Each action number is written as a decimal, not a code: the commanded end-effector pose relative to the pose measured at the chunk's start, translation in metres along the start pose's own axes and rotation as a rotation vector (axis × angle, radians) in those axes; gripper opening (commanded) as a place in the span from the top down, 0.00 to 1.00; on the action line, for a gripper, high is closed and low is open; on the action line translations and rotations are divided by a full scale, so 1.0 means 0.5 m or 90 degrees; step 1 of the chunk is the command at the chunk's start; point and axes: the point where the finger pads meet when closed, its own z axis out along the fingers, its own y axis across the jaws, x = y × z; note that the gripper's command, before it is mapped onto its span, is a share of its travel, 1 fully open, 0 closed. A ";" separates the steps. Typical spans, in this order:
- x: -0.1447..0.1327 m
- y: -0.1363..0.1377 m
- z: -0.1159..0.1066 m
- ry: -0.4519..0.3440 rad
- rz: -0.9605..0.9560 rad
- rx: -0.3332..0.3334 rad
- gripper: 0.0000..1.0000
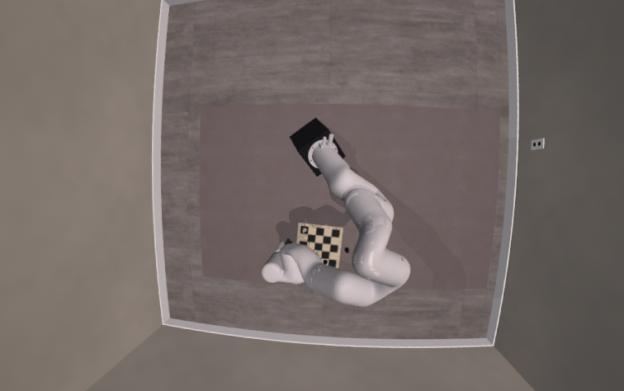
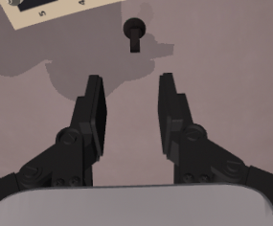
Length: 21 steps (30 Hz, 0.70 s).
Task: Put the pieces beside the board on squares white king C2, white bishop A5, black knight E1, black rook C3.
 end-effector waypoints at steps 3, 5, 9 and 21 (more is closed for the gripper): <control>0.000 0.002 -0.002 -0.001 0.000 -0.002 0.63; 0.000 0.002 -0.002 -0.001 0.000 -0.002 0.63; 0.000 0.002 -0.002 -0.001 0.000 -0.002 0.63; -0.001 0.003 0.004 0.000 -0.001 -0.002 0.63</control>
